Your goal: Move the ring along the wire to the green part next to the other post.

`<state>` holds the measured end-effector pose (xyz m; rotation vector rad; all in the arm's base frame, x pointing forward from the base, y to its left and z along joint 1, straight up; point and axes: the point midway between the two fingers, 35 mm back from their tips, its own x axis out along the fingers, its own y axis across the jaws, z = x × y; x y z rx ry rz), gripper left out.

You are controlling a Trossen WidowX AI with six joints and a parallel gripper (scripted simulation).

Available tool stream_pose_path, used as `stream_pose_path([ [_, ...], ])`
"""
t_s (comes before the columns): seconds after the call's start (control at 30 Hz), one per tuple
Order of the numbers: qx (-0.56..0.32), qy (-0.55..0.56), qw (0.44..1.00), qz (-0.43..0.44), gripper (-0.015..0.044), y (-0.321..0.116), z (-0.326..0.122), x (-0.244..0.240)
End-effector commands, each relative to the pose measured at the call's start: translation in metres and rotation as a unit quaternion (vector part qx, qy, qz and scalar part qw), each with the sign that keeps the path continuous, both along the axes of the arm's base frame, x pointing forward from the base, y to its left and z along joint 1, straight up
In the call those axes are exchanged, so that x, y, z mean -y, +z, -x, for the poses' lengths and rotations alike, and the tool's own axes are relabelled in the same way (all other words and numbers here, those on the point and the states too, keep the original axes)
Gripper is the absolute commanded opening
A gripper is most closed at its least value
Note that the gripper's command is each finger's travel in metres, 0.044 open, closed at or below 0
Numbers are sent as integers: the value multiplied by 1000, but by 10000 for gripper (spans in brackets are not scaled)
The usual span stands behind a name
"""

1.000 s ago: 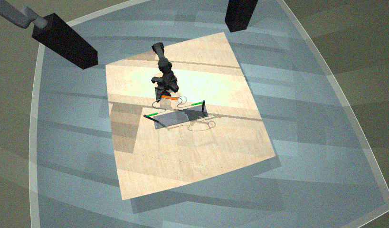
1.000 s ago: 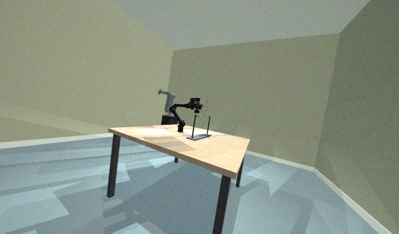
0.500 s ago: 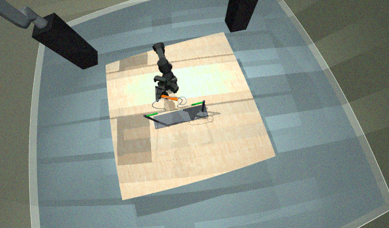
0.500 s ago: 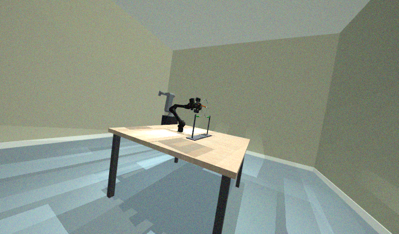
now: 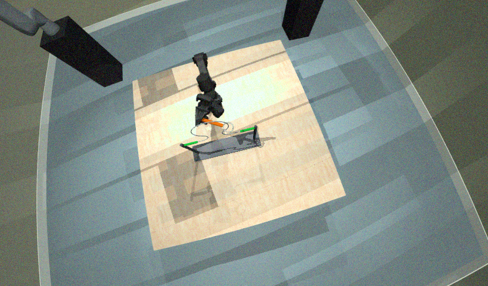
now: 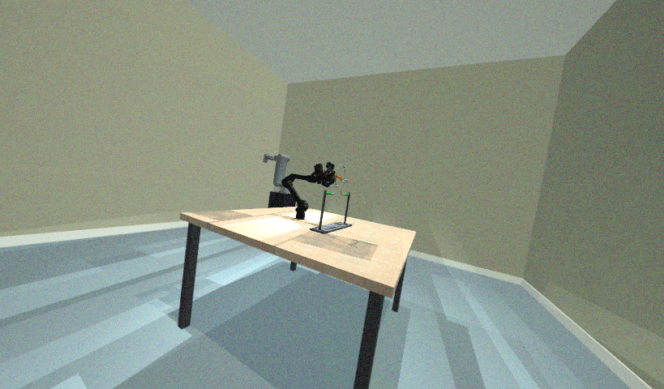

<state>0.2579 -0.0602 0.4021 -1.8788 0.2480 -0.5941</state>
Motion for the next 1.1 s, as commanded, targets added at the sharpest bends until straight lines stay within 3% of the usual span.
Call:
stream_pose_path([
  [0.0,-1,-1,1000,22,-150,1,0,0],
  [1.07,-6,-4,984,179,-150,7,0,-2],
])
